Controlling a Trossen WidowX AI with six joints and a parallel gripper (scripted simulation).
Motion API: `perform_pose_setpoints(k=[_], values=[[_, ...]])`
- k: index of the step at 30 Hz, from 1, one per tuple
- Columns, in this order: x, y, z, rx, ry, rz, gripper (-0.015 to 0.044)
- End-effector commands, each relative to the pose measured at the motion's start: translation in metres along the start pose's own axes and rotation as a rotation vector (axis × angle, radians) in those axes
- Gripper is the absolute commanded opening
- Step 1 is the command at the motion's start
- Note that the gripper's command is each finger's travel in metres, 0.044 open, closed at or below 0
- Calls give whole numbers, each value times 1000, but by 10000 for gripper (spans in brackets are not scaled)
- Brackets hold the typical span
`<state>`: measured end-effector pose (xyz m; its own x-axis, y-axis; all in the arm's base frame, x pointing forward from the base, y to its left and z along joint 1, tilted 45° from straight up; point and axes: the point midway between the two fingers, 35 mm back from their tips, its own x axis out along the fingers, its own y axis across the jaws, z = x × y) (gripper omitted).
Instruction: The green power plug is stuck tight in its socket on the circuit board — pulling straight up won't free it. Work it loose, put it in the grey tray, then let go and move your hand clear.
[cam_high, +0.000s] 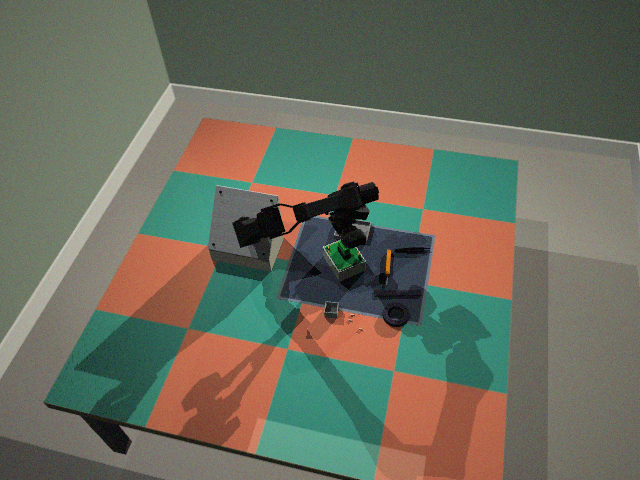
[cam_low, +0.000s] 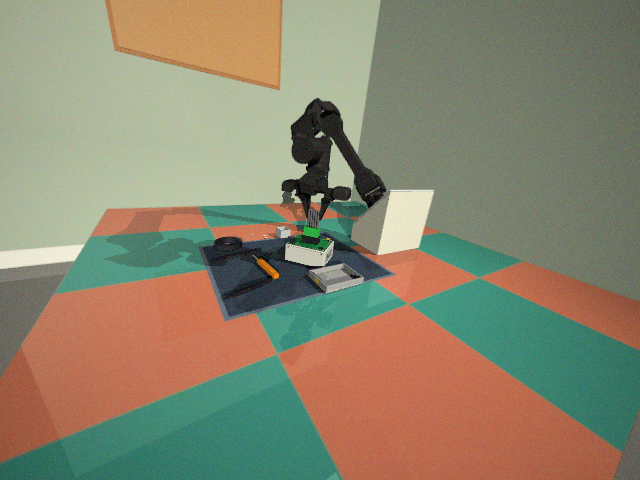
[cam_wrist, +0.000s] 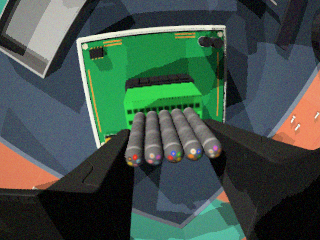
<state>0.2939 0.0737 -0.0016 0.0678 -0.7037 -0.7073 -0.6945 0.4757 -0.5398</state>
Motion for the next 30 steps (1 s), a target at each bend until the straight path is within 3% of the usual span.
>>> perform_pose_setpoints(k=[1, 5, 23, 30], values=[[4, -3, 3, 3, -10, -5, 157], [4, -3, 3, 3, -10, -5, 252], [19, -3, 3, 3, -10, -5, 252], [19, -3, 3, 3, -10, -5, 68]])
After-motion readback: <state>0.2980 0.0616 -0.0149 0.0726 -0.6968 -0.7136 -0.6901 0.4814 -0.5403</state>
